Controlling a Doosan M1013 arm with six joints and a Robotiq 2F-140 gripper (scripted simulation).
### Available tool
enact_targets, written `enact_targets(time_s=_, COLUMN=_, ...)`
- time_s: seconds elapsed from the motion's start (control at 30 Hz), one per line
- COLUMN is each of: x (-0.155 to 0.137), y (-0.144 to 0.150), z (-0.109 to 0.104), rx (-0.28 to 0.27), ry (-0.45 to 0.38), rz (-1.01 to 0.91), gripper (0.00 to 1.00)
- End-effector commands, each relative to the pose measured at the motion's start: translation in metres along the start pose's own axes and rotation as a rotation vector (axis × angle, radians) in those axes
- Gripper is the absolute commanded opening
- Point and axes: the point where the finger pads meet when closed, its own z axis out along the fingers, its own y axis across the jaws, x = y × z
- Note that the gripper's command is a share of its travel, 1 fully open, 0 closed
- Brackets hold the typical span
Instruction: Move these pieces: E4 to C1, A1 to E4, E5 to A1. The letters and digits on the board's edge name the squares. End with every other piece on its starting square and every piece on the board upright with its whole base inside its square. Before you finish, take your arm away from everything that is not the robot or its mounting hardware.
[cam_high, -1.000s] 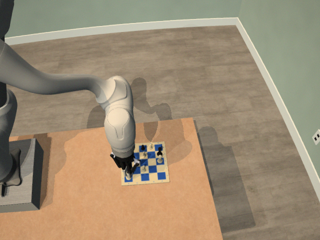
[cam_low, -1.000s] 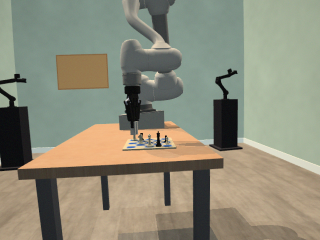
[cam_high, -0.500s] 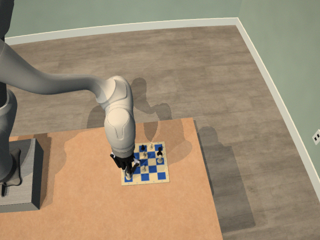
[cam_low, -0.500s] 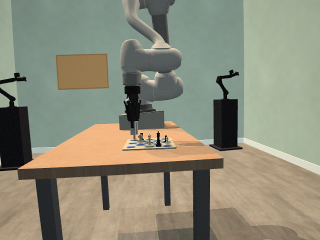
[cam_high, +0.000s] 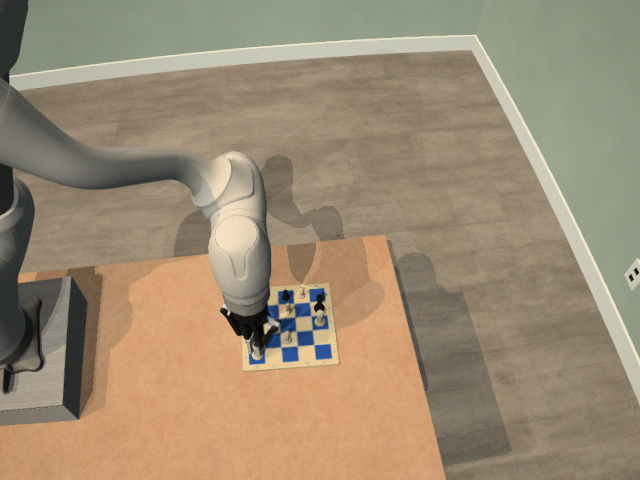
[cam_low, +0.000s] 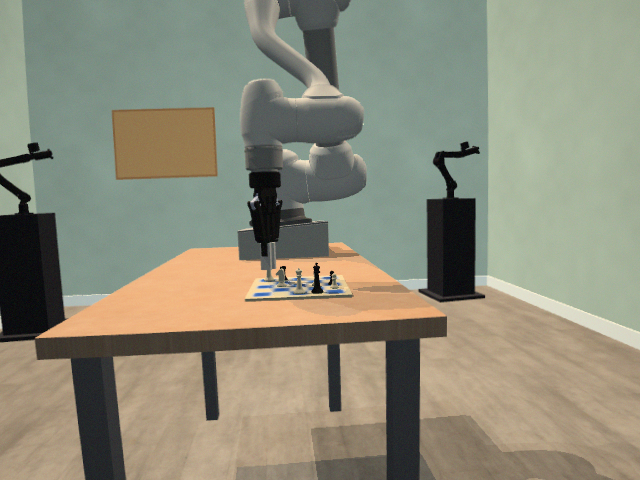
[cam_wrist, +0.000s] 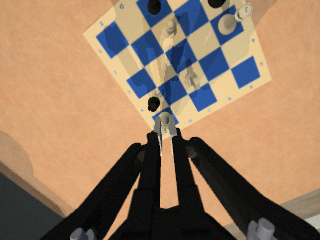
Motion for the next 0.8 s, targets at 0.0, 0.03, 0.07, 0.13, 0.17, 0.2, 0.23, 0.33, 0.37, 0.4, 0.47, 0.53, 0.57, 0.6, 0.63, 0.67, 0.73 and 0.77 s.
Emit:
enact_targets(time_s=0.0, x=0.0, y=0.0, z=0.0, rx=0.0, ry=0.0, rz=0.0, gripper=0.0)
enact_targets(time_s=0.03, x=0.0, y=0.0, z=-0.001, rx=0.0, ry=0.0, rz=0.0, gripper=0.0)
enact_targets(time_s=0.07, x=0.0, y=0.0, z=-0.003, rx=0.0, ry=0.0, rz=0.0, gripper=0.0)
enact_targets(time_s=0.13, x=0.0, y=0.0, z=-0.009, rx=0.0, ry=0.0, rz=0.0, gripper=0.0)
enact_targets(time_s=0.17, x=0.0, y=0.0, z=-0.009, rx=0.0, ry=0.0, rz=0.0, gripper=0.0)
enact_targets(time_s=0.2, x=0.0, y=0.0, z=-0.009, rx=0.0, ry=0.0, rz=0.0, gripper=0.0)
enact_targets(time_s=0.23, x=0.0, y=0.0, z=-0.014, rx=0.0, ry=0.0, rz=0.0, gripper=0.0)
enact_targets(time_s=0.33, x=0.0, y=0.0, z=-0.032, rx=0.0, ry=0.0, rz=0.0, gripper=0.0)
enact_targets(time_s=0.37, x=0.0, y=0.0, z=-0.04, rx=0.0, ry=0.0, rz=0.0, gripper=0.0)
enact_targets(time_s=0.4, x=0.0, y=0.0, z=-0.047, rx=0.0, ry=0.0, rz=0.0, gripper=0.0)
enact_targets(time_s=0.47, x=0.0, y=0.0, z=-0.063, rx=0.0, ry=0.0, rz=0.0, gripper=0.0)
enact_targets(time_s=0.53, x=0.0, y=0.0, z=-0.077, rx=0.0, ry=0.0, rz=0.0, gripper=0.0)
enact_targets(time_s=0.57, x=0.0, y=0.0, z=-0.083, rx=0.0, ry=0.0, rz=0.0, gripper=0.0)
enact_targets(time_s=0.6, x=0.0, y=0.0, z=-0.089, rx=0.0, ry=0.0, rz=0.0, gripper=0.0)
enact_targets(time_s=0.63, x=0.0, y=0.0, z=-0.093, rx=0.0, ry=0.0, rz=0.0, gripper=0.0)
enact_targets(time_s=0.67, x=0.0, y=0.0, z=-0.096, rx=0.0, ry=0.0, rz=0.0, gripper=0.0)
enact_targets(time_s=0.73, x=0.0, y=0.0, z=-0.098, rx=0.0, ry=0.0, rz=0.0, gripper=0.0)
enact_targets(time_s=0.77, x=0.0, y=0.0, z=-0.098, rx=0.0, ry=0.0, rz=0.0, gripper=0.0)
